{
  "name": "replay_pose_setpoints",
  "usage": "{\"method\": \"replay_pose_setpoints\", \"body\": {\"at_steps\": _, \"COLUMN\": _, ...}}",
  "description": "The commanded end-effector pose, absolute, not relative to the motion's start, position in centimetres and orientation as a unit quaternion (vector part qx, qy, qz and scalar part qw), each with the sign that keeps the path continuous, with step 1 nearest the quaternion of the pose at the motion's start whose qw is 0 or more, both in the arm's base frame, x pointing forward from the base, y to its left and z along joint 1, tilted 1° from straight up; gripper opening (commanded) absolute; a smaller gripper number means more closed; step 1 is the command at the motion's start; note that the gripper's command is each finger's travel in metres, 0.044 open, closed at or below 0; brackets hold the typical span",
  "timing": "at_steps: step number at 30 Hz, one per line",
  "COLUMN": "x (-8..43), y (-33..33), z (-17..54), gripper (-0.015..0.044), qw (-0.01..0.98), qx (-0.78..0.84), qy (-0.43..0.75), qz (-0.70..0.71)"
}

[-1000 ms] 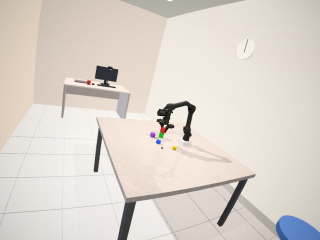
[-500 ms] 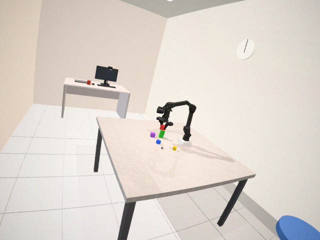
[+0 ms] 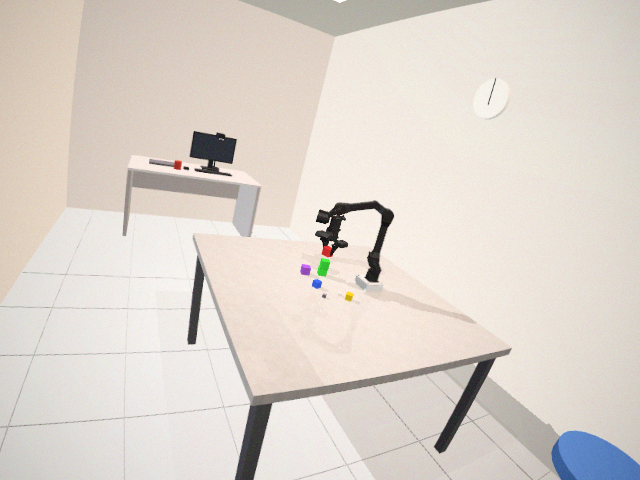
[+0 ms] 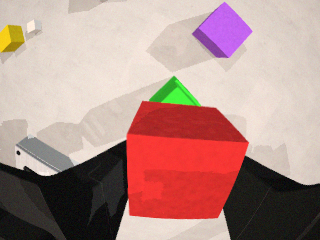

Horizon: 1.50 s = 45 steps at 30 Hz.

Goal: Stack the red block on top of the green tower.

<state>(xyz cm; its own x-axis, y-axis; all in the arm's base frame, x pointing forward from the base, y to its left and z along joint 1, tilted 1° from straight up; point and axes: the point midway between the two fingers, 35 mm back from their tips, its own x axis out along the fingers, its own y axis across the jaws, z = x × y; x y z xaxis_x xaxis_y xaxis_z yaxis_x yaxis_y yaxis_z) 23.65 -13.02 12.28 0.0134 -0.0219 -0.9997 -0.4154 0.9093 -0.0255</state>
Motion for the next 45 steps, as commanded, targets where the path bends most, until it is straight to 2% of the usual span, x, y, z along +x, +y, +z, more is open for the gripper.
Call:
{"method": "replay_pose_setpoints", "body": {"at_steps": 1, "x": 23.3, "y": -13.4, "z": 12.3, "gripper": 0.0, "qw": 0.695, "qx": -0.163, "qy": 0.686, "qz": 0.145}}
{"method": "replay_pose_setpoints", "body": {"at_steps": 12, "x": 23.3, "y": -13.5, "z": 9.3, "gripper": 0.0, "qw": 0.695, "qx": -0.163, "qy": 0.686, "qz": 0.145}}
{"method": "replay_pose_setpoints", "body": {"at_steps": 40, "x": 23.3, "y": -13.5, "z": 9.4, "gripper": 0.0, "qw": 0.695, "qx": -0.163, "qy": 0.686, "qz": 0.145}}
{"method": "replay_pose_setpoints", "body": {"at_steps": 45, "x": 23.3, "y": -13.5, "z": 9.3, "gripper": 0.0131, "qw": 0.694, "qx": -0.161, "qy": 0.687, "qz": 0.143}}
